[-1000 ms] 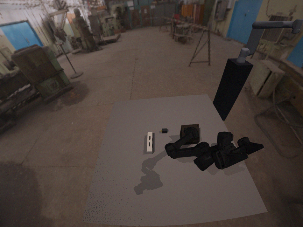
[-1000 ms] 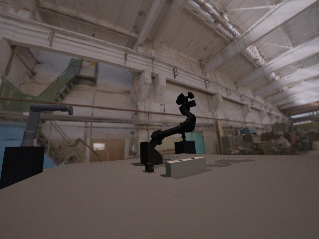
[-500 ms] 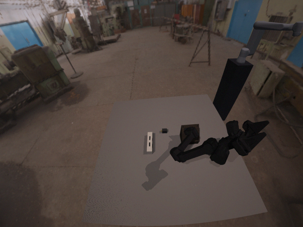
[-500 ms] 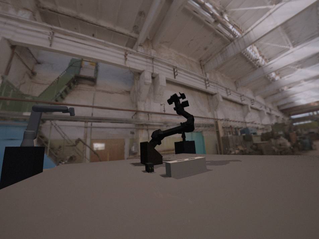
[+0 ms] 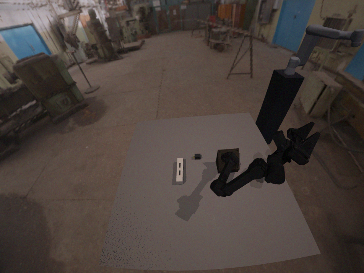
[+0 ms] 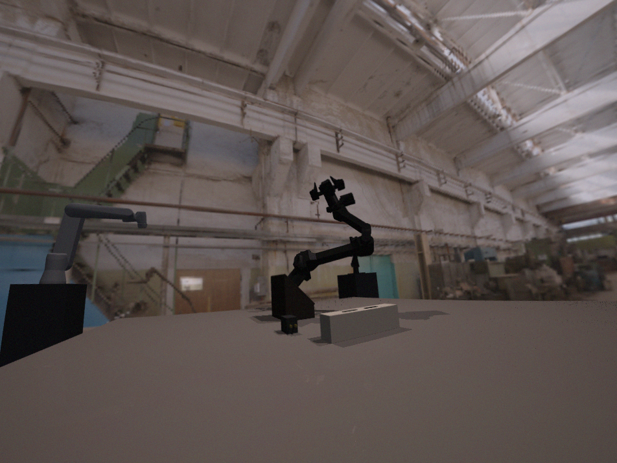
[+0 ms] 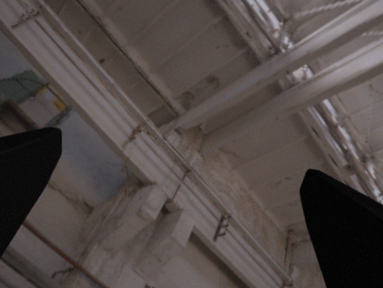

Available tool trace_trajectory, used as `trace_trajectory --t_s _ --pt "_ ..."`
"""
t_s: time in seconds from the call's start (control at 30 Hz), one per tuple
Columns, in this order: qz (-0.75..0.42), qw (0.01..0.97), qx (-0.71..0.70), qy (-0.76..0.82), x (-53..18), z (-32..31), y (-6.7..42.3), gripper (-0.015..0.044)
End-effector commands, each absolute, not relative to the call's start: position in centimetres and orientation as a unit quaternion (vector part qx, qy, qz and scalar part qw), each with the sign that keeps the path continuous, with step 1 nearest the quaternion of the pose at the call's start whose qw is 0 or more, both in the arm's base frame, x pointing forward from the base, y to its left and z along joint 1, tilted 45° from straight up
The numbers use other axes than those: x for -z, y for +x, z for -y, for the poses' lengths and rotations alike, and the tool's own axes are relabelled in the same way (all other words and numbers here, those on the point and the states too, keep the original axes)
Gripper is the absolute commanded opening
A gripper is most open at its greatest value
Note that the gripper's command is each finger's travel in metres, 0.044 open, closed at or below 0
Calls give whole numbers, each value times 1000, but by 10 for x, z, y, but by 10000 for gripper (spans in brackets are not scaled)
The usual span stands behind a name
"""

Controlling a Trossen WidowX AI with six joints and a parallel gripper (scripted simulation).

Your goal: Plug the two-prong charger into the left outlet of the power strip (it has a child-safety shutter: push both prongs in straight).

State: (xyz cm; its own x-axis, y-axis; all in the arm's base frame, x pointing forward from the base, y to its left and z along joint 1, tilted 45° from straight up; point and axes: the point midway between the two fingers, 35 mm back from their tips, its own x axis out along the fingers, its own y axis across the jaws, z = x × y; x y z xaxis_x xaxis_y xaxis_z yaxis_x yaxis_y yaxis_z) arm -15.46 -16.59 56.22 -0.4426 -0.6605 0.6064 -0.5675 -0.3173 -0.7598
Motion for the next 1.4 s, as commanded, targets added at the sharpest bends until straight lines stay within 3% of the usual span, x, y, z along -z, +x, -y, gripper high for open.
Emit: trace_trajectory --t_s 0.0,0.73,1.37 --pt "-571 95 624 -524 -546 189 -161 440" --pt "-513 350 611 -492 -460 300 -149 440" --pt "-473 545 539 -434 -369 375 -89 440"
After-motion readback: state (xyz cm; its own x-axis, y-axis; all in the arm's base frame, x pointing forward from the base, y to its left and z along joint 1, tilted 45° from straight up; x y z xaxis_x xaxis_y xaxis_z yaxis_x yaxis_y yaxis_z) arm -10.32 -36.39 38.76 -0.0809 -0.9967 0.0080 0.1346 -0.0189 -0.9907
